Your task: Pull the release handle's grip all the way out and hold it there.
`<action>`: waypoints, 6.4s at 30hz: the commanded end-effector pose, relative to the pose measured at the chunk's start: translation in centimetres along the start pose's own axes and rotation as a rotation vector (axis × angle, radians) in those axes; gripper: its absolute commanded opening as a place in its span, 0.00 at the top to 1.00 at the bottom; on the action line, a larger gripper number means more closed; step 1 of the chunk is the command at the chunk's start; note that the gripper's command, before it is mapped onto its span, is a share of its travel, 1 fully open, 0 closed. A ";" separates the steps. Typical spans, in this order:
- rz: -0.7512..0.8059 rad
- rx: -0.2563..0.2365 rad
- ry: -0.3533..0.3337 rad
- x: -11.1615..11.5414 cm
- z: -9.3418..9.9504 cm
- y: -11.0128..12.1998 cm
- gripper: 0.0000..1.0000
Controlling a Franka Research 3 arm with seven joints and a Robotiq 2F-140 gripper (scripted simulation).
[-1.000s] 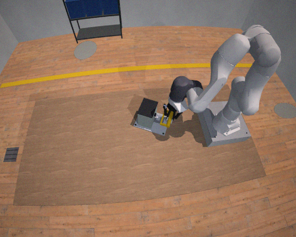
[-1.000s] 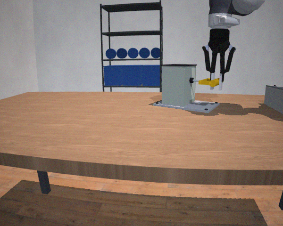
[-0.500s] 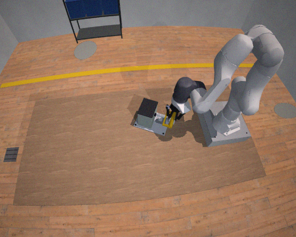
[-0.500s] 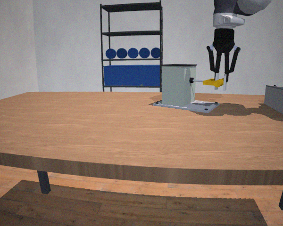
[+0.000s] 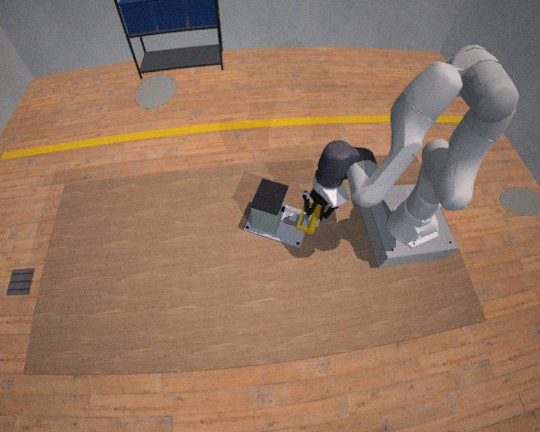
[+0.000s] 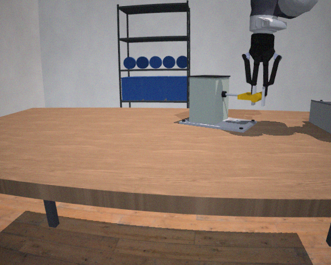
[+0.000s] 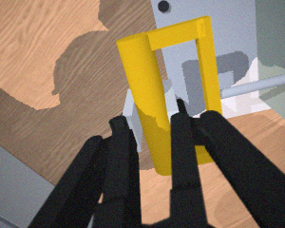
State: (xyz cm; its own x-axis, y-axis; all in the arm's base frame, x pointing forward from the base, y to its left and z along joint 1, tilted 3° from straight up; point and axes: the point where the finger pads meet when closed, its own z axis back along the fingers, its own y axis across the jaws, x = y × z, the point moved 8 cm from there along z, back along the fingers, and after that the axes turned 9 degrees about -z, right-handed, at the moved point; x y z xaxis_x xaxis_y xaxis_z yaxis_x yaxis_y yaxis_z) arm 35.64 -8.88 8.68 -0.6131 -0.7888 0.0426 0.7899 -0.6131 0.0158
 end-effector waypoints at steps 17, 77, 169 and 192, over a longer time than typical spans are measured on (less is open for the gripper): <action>-0.001 -0.021 -0.013 0.2 -0.2 -0.9 1.00; -0.001 -0.021 -0.013 0.4 -0.2 -1.8 0.68; -0.001 -0.021 -0.013 0.3 5.7 -1.7 0.68; -0.001 -0.021 -0.013 0.3 6.8 -1.6 1.00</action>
State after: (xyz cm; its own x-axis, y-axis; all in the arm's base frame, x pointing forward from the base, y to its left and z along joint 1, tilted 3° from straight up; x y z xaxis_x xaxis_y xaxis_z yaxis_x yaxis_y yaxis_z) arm 34.21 -7.87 15.37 -0.6181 -0.7840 0.0568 0.7852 -0.6193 -0.0036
